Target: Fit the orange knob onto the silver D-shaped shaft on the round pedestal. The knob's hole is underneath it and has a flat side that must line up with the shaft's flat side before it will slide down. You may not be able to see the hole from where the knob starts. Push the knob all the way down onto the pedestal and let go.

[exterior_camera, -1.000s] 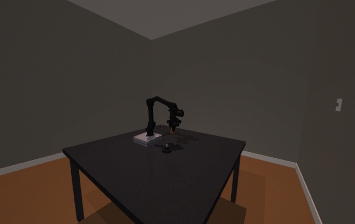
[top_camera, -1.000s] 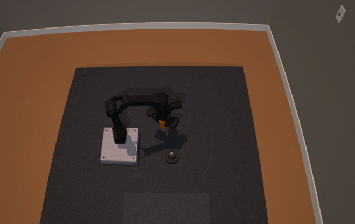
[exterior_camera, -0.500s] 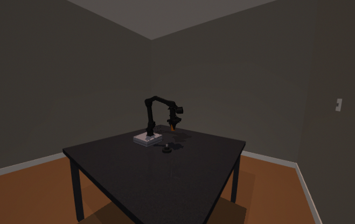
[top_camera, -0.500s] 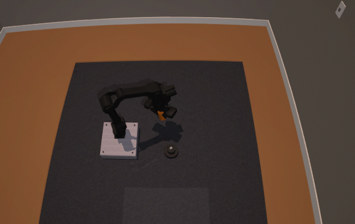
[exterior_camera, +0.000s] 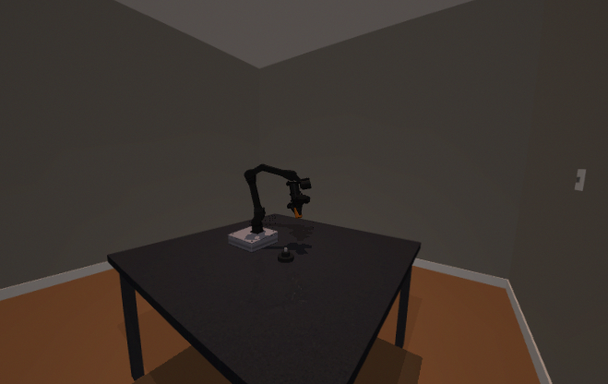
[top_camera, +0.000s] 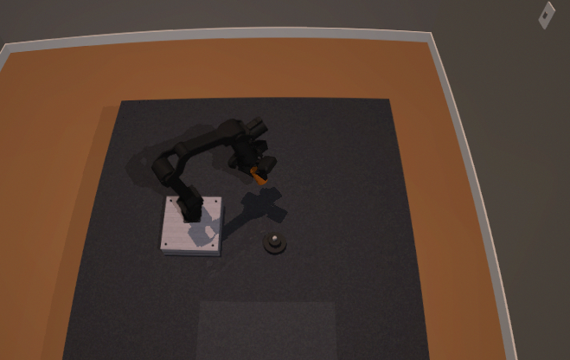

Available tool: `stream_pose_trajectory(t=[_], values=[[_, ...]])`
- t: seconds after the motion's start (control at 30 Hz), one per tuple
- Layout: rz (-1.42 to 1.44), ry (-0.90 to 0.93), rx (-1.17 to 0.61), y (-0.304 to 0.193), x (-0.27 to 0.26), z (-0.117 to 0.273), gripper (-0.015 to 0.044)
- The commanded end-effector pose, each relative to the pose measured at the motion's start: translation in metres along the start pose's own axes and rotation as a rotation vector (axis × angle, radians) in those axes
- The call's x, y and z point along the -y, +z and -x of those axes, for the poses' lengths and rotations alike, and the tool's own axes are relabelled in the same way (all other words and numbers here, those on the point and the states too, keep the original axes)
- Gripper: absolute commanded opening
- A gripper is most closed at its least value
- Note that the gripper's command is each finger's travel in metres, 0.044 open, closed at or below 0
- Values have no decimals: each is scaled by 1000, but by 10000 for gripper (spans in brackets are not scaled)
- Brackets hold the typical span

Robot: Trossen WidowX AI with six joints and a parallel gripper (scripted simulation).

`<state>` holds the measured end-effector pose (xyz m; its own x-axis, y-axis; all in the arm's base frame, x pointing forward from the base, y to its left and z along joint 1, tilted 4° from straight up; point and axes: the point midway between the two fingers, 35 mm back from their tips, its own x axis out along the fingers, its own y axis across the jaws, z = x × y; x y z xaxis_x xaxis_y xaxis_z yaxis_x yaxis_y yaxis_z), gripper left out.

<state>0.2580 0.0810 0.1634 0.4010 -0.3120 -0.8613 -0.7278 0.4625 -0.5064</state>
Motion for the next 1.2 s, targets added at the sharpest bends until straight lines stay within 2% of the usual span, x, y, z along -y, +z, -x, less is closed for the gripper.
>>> stream_pose_trajectory(t=[0.0,0.57,1.17], values=[[-10,-97,4,3,2,11,0],[-13,-456,6,19,3,49,0],[-14,-587,6,20,0,48,0]])
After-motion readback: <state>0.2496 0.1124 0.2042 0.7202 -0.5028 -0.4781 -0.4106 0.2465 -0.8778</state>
